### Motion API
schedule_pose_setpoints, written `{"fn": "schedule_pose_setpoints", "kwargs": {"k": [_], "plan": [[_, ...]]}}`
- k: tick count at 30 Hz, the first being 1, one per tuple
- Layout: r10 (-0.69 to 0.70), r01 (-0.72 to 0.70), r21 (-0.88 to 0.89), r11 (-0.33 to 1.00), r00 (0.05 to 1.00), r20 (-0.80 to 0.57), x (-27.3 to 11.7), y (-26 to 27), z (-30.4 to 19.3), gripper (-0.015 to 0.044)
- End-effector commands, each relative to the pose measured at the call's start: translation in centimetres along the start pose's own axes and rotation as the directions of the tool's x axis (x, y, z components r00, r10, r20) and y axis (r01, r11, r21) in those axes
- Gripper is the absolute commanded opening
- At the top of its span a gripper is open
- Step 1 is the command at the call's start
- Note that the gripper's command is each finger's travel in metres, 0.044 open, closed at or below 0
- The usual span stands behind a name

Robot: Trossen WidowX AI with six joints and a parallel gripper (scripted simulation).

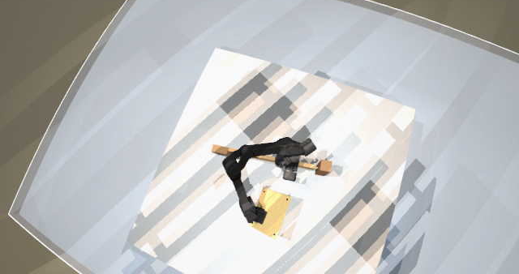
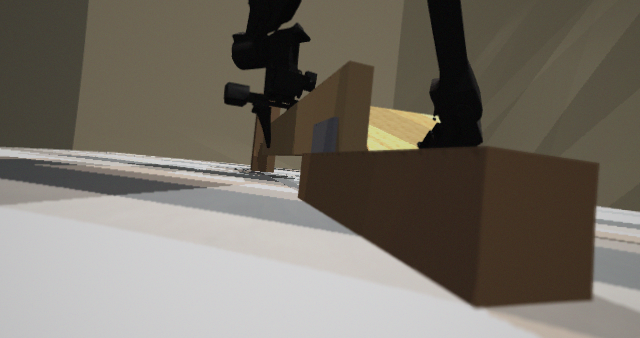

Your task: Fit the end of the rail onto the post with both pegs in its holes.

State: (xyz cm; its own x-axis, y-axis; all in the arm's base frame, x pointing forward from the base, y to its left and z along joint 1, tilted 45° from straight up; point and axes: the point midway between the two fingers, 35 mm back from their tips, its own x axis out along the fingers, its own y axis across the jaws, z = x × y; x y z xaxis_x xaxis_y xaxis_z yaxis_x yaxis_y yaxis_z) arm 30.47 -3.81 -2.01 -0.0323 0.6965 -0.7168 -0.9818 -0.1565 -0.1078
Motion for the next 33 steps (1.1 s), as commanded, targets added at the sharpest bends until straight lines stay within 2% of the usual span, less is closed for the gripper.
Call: {"fn": "schedule_pose_setpoints", "kwargs": {"k": [1, 33], "plan": [[-0.008, 0.008, -0.003, 1.0, 1.0, -0.006, -0.27, -0.2, -0.3, 0.0], [-0.008, 0.008, -0.003, 1.0, 1.0, -0.007, -0.29, -0.2, -1.19, 0.0]]}}
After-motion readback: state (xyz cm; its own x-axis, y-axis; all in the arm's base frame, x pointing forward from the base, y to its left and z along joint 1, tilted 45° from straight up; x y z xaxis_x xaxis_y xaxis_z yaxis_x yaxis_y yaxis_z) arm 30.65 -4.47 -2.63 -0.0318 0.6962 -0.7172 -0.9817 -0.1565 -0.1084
